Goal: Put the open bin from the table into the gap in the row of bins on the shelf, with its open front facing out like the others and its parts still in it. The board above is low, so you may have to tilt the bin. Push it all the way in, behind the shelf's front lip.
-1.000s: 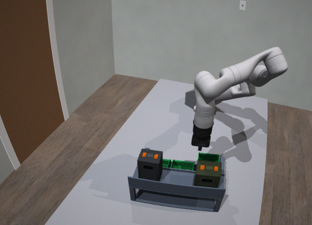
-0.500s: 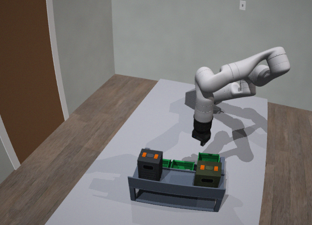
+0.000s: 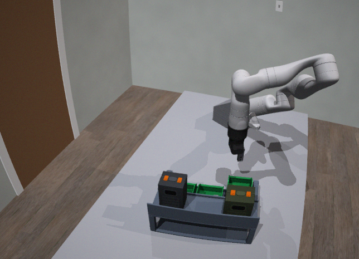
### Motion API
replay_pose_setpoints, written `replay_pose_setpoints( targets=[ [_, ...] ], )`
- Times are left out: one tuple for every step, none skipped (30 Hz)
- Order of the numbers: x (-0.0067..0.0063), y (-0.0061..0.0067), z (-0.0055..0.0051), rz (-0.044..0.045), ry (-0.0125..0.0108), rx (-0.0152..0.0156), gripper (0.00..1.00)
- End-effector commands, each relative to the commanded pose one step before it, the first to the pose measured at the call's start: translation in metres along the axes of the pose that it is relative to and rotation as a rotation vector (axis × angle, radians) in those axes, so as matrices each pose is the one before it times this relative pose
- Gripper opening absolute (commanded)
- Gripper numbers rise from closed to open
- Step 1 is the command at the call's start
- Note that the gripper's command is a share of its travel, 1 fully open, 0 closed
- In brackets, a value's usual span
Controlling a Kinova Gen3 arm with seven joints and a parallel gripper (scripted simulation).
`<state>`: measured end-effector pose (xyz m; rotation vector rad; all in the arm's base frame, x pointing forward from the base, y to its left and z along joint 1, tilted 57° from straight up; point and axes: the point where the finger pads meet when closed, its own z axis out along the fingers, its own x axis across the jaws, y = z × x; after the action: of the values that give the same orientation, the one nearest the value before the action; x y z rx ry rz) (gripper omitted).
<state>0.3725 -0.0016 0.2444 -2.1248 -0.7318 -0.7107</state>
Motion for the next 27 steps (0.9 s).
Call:
replay_pose_setpoints(
  targets=[
    [-0.00333, -0.00542, -0.00038, 0.02455, 0.00015, -0.00486, 0.0],
    [-0.00209, -0.0021, 0.00074, 0.0417, 0.00368, -0.00196, 0.0],
    [-0.00198, -0.00185, 0.00068, 0.03859, 0.00351, -0.00177, 0.0],
    [-0.00185, -0.00161, 0.00061, 0.03533, 0.00331, -0.00157, 0.0],
    [-0.0017, -0.00139, 0.00055, 0.03194, 0.00306, -0.00137, 0.0],
    [-0.00153, -0.00119, 0.00049, 0.02847, 0.00279, -0.00119, 0.0],
    [-0.00136, -0.001, 0.00042, 0.02496, 0.00249, -0.00101, 0.0],
    [-0.00118, -0.00083, 0.00036, 0.02146, 0.00218, -0.00084, 0.0],
    [-0.001, -0.00067, 0.0003, 0.01802, 0.00185, -0.00069, 0.0],
    [-0.00082, -0.00053, 0.00024, 0.0147, 0.00153, -0.00055, 0.0],
    [-0.00065, -0.00041, 0.00019, 0.01156, 0.00121, -0.00043, 0.0],
    [-0.00049, -0.0003, 0.00014, 0.00866, 0.00091, -0.00031, 0.0],
    [-0.00034, -0.00021, 0.0001, 0.00606, 0.00064, -0.00022, 0.0],
    [-0.00022, -0.00013, 0.00006, 0.00384, 0.00041, -0.00014, 0.0],
    [-0.00012, -0.00007, 0.00003, 0.00205, 0.00022, -0.00007, 0.0],
    [-0.00004, -0.00003, 0.00001, 0.00079, 0.00008, -0.00003, 0.0],
    [0.0, 0.0, 0.0, 0.0, 0.0, 0.0, 0.0],
    [0.0, 0.0, 0.0, 0.0, 0.0, 0.0, 0.0],
    [-0.00001, 0.0, 0.0, 0.00012, 0.00001, 0.0, 0.0],
    [0.0, 0.0, 0.0, 0.0, 0.0, 0.0, 0.0],
    [0.0, -0.00001, -0.00001, -0.00002, 0.00002, -0.00004, 0.0],
    [0.0, 0.0, -0.00001, -0.00002, 0.00001, -0.00003, 0.0],
    [0.0, 0.0, -0.00001, -0.00002, 0.00001, -0.00003, 0.0],
    [0.0, 0.0, 0.0, 0.0, 0.0, 0.0, 0.0],
    [0.0, 0.0, 0.0, 0.0, 0.0, 0.0, 0.0],
    [0.0, 0.0, 0.0, 0.0, 0.0, 0.0, 0.0],
    [0.0, 0.0, 0.0, 0.0, 0.0, 0.0, 0.0]
  ],
)
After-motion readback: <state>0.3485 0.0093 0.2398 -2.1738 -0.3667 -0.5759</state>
